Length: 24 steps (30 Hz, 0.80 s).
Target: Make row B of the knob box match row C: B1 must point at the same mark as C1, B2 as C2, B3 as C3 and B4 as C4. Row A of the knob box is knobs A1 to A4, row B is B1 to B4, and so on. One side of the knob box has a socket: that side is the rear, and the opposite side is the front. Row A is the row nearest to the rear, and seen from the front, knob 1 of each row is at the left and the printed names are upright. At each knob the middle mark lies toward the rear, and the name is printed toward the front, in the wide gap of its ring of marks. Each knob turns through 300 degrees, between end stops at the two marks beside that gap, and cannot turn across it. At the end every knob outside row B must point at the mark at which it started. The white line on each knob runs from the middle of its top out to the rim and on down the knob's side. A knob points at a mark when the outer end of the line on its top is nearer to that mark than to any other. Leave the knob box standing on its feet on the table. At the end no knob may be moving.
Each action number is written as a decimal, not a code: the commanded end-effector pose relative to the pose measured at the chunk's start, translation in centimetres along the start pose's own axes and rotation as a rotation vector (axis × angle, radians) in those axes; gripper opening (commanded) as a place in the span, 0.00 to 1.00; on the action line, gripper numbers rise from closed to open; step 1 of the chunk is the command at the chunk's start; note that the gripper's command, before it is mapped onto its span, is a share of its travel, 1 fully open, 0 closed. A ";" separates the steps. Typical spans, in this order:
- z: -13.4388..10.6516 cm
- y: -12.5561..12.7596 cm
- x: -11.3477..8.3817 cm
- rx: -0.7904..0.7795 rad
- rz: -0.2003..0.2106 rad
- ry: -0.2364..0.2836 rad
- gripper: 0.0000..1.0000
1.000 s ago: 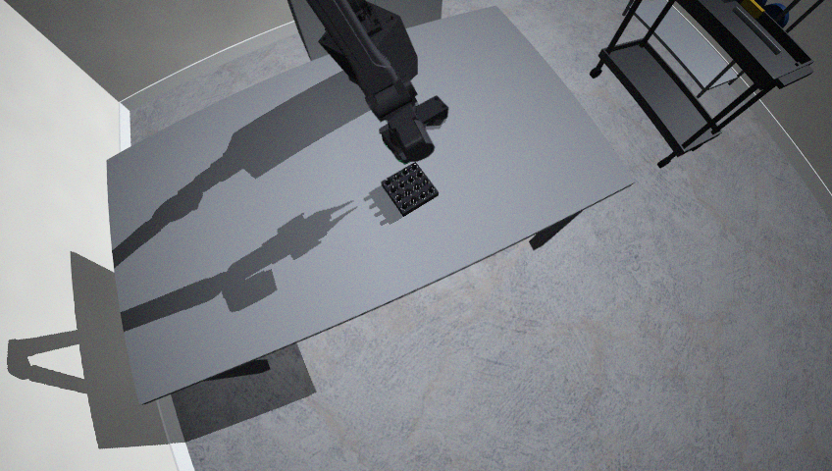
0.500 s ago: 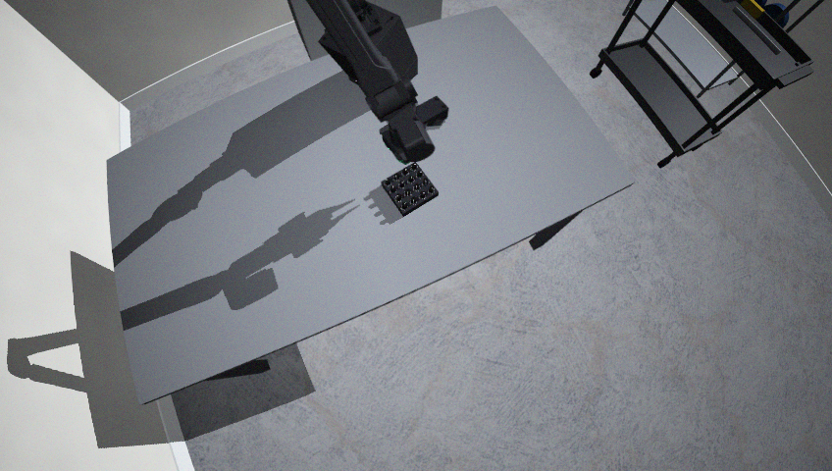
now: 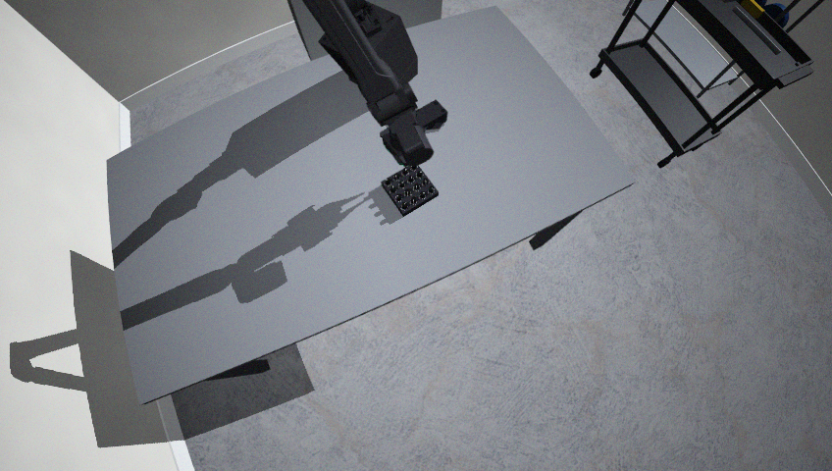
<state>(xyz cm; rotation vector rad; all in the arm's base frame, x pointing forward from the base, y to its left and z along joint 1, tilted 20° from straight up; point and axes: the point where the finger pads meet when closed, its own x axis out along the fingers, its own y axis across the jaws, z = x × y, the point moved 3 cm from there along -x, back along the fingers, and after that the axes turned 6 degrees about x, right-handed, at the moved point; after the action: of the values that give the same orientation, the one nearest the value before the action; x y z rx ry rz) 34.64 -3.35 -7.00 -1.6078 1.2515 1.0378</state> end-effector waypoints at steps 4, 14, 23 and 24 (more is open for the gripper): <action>-0.6 -1.4 1.1 0.007 -0.026 0.000 0.19; -0.6 -1.3 2.0 0.007 -0.024 0.000 0.19; -0.6 -1.3 2.6 0.006 -0.023 0.001 0.19; -0.6 -1.3 2.6 0.006 -0.023 0.001 0.19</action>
<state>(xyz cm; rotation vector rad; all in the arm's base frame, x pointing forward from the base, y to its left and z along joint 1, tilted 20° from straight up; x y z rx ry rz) 35.06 -4.02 -8.98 -1.6094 1.2497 1.0368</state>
